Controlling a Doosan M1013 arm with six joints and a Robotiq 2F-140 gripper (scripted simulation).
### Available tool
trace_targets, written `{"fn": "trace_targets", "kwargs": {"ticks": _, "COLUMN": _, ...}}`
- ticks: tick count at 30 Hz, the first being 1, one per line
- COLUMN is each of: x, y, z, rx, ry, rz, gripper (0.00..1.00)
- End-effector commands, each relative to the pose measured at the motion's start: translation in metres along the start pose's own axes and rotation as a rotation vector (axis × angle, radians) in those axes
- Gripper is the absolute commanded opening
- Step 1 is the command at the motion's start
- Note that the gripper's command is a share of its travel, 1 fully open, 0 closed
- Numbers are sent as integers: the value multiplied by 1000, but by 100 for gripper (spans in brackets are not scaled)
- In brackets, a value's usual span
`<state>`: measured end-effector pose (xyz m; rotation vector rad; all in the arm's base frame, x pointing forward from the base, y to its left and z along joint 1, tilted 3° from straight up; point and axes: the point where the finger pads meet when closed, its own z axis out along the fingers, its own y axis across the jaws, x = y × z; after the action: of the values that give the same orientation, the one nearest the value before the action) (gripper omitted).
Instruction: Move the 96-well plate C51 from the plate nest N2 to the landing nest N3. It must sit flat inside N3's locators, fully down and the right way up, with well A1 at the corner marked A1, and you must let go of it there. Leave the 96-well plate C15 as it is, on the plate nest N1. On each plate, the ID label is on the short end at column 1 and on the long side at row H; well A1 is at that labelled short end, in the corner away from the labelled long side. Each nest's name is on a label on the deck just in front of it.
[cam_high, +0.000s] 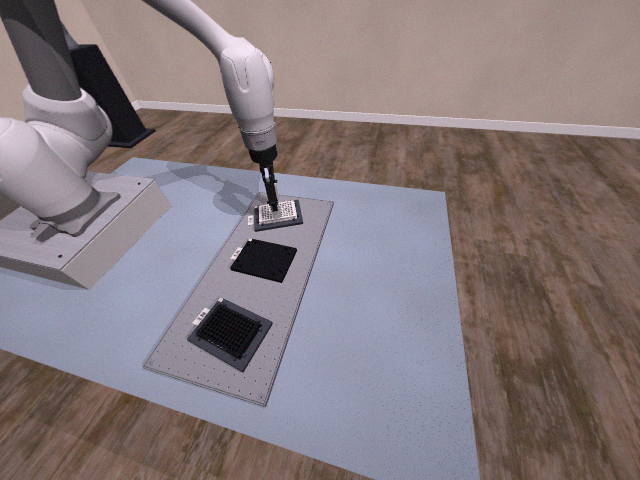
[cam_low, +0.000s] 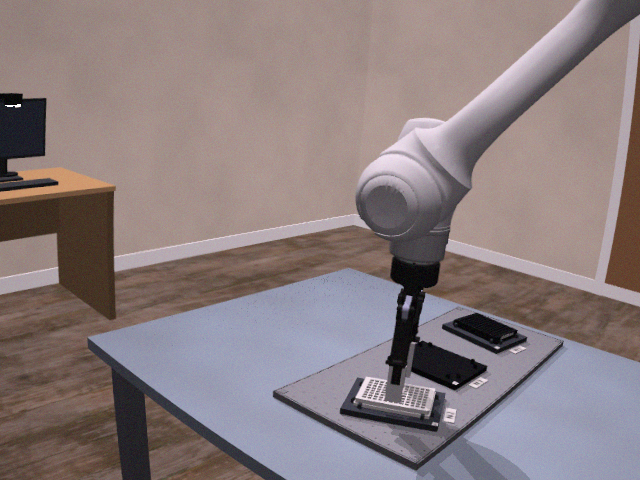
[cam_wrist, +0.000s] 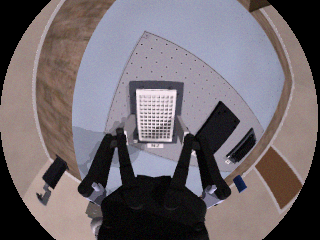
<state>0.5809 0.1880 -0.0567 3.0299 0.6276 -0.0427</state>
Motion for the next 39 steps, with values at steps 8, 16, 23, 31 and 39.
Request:
{"fn": "trace_targets", "kwargs": {"ticks": 8, "x": 0, "y": 0, "z": 0, "rx": 0, "ry": 0, "rz": 0, "gripper": 59}}
{"fn": "trace_targets", "kwargs": {"ticks": 16, "x": 0, "y": 0, "z": 0, "rx": 0, "ry": 0, "rz": 0, "gripper": 59}}
{"fn": "trace_targets", "kwargs": {"ticks": 23, "x": 0, "y": 0, "z": 0, "rx": 0, "ry": 0, "rz": 0, "gripper": 59}}
{"fn": "trace_targets", "kwargs": {"ticks": 31, "x": 0, "y": 0, "z": 0, "rx": 0, "ry": 0, "rz": 0, "gripper": 66}}
{"fn": "trace_targets", "kwargs": {"ticks": 39, "x": 0, "y": 0, "z": 0, "rx": 0, "ry": 0, "rz": 0, "gripper": 66}}
